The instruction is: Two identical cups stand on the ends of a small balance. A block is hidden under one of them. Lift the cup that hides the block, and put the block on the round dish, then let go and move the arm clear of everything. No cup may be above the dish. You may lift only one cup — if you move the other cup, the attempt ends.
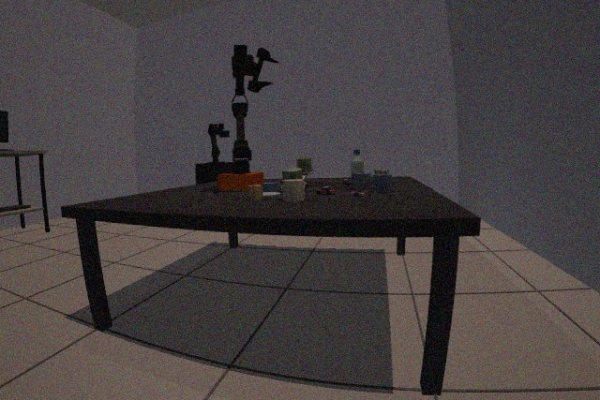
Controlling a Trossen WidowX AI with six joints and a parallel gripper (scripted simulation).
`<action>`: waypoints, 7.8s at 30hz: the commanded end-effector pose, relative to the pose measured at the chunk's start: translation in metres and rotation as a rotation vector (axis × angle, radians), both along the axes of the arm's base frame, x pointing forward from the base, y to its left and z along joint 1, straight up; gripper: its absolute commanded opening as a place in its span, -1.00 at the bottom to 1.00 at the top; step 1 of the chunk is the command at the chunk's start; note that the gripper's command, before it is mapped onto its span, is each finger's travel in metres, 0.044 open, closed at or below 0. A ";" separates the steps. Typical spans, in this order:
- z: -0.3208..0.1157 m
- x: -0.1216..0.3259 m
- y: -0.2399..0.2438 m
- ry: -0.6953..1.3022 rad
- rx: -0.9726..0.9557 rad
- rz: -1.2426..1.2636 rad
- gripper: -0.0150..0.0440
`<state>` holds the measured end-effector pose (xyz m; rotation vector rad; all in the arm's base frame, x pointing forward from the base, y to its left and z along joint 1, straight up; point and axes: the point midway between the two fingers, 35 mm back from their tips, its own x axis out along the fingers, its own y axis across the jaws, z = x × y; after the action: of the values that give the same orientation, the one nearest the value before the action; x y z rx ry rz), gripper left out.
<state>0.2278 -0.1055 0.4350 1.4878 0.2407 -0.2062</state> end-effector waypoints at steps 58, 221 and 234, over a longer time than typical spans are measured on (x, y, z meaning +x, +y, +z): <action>-0.243 -0.062 0.130 0.211 -1.379 0.973 1.00; -0.382 0.100 0.026 1.240 -0.142 0.146 -0.49; -0.366 0.101 0.026 1.240 -0.142 0.146 -0.49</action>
<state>0.3238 -0.0762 0.0593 1.0185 1.3164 -0.9966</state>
